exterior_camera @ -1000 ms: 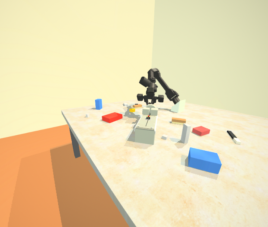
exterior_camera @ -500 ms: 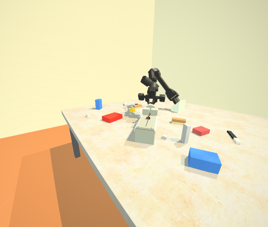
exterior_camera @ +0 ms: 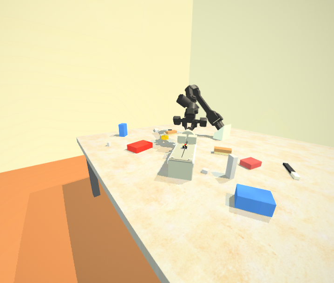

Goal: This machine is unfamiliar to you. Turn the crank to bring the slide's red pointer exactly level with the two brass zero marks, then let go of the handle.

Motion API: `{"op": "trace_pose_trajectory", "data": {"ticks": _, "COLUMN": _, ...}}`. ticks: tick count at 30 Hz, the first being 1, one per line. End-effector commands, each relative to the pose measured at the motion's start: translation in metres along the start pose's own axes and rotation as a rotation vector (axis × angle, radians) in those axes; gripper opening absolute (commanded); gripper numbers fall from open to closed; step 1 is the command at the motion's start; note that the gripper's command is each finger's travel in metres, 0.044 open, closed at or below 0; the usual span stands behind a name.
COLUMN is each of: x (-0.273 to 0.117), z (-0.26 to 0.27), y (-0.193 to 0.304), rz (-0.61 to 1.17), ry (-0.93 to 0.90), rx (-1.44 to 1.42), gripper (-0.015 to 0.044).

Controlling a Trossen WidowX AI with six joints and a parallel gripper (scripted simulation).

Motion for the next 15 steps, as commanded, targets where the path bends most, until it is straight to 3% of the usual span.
{"op": "trace_pose_trajectory", "data": {"ticks": 1, "x": -0.0013, "z": 0.0093, "y": -0.0001, "rz": -0.003, "ry": -0.016, "rx": -0.013, "gripper": 0.0}}
{"op": "trace_pose_trajectory", "data": {"ticks": 15, "x": -0.0007, "z": 0.0124, "y": 0.0008, "rz": -0.003, "ry": -0.016, "rx": -0.013, "gripper": 0.0}}
Point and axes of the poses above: the point midway between the two fingers, 35 mm back from their tips, its own x axis out along the fingers, its own z axis across the jaws, y = z × x, the point moved 1 cm from there along -x, back along the fingers, and after that the axes turned 5 degrees about x, right-handed, at the moved point
